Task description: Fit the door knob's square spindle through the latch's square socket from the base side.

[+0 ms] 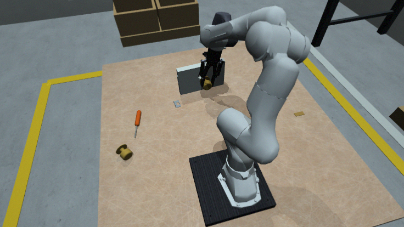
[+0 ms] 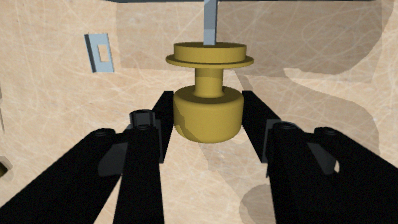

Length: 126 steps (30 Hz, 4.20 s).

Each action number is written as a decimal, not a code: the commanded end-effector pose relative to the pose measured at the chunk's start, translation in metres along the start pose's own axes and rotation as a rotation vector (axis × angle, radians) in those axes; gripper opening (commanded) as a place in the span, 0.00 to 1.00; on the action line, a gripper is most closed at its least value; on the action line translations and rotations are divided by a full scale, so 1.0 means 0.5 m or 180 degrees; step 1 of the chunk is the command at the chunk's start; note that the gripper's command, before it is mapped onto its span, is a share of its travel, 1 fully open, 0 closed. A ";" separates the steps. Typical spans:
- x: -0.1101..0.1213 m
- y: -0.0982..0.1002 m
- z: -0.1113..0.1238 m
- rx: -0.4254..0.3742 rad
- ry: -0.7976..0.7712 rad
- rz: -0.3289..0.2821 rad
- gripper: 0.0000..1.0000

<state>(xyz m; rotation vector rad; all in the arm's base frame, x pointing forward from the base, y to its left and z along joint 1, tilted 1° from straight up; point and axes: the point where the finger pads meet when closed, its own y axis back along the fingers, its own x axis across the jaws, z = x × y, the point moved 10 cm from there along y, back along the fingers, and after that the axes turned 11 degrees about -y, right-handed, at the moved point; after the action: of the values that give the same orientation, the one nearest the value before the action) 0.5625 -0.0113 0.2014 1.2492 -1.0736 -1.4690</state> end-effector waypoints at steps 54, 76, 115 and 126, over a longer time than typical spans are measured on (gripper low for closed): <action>-0.004 0.004 -0.022 0.0009 -0.0007 0.0007 0.42; -0.006 0.005 -0.032 0.0009 -0.0006 0.0007 0.42; -0.008 0.006 -0.043 0.0009 -0.0006 0.0007 0.42; -0.010 0.007 -0.051 0.0009 -0.0006 0.0007 0.42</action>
<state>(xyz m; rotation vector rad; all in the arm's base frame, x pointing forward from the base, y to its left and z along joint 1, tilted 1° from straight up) 0.5867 -0.0089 0.2012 1.2497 -1.0735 -1.4691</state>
